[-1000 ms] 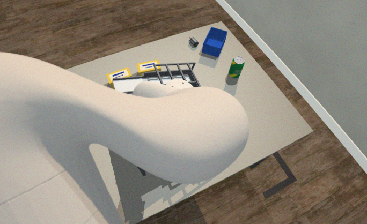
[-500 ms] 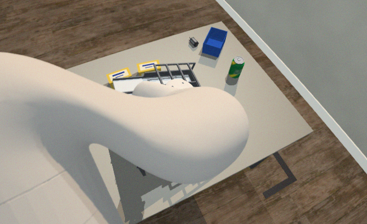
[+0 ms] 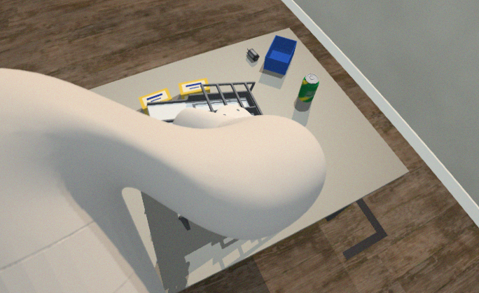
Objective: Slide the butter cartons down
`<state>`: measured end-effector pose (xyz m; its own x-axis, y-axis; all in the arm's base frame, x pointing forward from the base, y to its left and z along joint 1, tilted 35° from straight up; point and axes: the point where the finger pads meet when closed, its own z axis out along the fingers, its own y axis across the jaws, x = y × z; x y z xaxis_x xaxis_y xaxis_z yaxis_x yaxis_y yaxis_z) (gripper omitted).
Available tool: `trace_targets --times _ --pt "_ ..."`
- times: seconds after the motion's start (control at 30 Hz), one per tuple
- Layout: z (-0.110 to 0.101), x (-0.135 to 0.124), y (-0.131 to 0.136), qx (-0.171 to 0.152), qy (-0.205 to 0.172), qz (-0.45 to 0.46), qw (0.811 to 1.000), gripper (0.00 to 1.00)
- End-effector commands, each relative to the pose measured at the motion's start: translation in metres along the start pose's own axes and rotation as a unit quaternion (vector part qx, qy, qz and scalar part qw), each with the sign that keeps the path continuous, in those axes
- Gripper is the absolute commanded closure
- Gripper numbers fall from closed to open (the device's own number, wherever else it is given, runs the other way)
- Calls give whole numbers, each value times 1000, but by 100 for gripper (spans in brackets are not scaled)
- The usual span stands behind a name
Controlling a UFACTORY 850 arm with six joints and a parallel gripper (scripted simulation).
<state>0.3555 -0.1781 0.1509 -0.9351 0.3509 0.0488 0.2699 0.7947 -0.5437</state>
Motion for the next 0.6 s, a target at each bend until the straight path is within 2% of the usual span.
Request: trace_targets --times 0.0,0.43,0.47,0.57 --pt "22 1 0 0 0 0 1000 0" --pt "22 1 0 0 0 0 1000 0" --pt "21 1 0 0 0 0 1000 100" --pt "21 1 0 0 0 0 1000 100"
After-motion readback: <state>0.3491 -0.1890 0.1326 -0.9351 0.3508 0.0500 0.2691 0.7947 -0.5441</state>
